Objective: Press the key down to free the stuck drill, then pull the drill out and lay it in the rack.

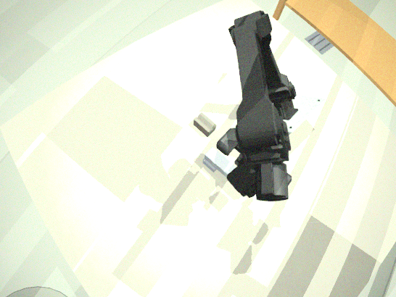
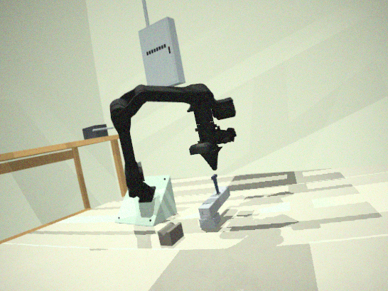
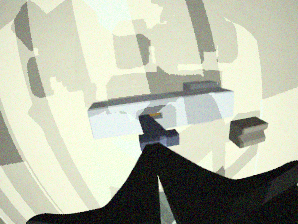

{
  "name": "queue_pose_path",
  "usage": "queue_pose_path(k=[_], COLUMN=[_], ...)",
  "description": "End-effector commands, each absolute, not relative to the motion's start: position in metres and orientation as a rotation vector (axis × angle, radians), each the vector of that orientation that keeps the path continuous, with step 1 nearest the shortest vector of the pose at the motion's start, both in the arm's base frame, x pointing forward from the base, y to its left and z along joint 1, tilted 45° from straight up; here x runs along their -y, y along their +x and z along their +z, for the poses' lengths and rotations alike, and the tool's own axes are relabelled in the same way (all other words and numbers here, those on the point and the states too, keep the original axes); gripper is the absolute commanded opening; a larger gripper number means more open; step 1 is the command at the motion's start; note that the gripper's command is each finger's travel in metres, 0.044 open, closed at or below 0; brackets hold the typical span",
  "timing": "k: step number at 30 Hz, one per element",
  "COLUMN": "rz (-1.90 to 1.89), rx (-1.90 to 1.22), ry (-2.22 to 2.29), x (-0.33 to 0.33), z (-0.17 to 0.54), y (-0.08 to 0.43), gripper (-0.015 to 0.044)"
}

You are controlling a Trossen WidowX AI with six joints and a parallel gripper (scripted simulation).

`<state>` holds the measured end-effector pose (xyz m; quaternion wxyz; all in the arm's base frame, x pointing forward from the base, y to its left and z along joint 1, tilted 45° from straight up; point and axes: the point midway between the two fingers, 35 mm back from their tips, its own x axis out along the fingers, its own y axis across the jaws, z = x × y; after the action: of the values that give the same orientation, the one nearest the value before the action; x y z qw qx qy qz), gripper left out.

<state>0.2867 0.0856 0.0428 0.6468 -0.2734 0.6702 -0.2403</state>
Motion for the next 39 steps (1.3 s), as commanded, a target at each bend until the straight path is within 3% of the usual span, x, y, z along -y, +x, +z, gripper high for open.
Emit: queue_pose_path(k=[1,39], rz=[-0.588,-0.589], rx=[-1.538,-1.537], ry=[-0.634,-0.634], x=[-0.078,-0.066], z=[0.043,0.027], y=[0.283,0.283], gripper=[0.0,0.0])
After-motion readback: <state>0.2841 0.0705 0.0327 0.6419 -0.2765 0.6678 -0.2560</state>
